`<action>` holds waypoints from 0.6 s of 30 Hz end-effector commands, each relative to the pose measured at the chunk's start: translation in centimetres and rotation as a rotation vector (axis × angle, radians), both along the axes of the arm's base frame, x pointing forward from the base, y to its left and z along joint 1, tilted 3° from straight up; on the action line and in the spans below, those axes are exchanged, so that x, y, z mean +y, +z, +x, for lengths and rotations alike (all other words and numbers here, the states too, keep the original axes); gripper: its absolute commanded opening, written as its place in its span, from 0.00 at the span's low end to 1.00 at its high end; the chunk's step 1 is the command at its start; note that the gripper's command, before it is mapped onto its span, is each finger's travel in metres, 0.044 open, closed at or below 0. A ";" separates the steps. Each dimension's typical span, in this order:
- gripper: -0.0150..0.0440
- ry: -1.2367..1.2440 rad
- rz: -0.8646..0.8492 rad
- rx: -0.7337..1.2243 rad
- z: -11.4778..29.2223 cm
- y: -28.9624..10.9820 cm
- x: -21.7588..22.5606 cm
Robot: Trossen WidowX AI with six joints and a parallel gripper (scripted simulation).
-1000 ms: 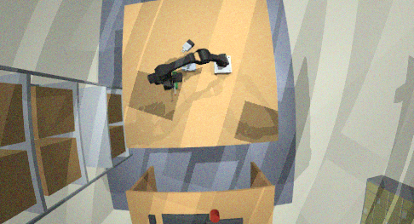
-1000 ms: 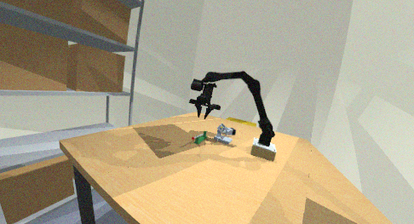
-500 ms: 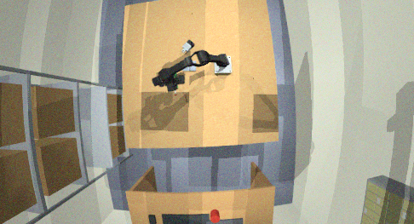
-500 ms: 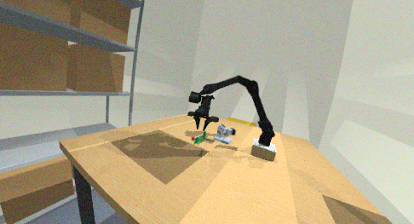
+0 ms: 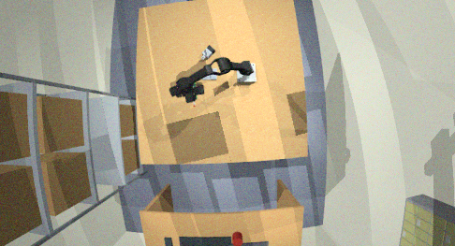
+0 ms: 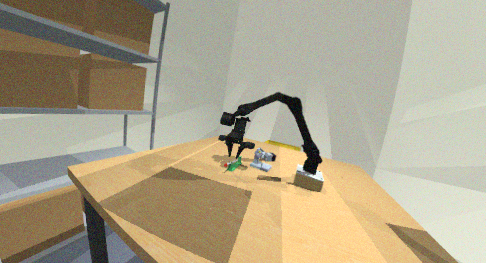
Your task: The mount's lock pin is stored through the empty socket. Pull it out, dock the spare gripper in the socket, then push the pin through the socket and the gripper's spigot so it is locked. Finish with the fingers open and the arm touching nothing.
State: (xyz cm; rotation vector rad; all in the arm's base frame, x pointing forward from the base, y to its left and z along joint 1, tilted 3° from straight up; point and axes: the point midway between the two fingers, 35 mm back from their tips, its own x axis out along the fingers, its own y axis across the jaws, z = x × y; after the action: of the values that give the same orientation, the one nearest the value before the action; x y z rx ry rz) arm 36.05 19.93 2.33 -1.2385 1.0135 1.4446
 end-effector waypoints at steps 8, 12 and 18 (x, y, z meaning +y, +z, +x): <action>0.56 0.003 -0.012 0.013 -0.2 -2.3 -0.2; 0.56 0.003 -0.012 0.013 -0.3 -3.0 -0.2; 0.56 0.003 -0.012 0.014 -0.3 -4.0 -0.2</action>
State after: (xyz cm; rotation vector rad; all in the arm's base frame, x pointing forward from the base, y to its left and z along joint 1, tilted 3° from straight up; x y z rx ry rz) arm 35.97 19.91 -0.62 -1.2388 1.0136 1.4451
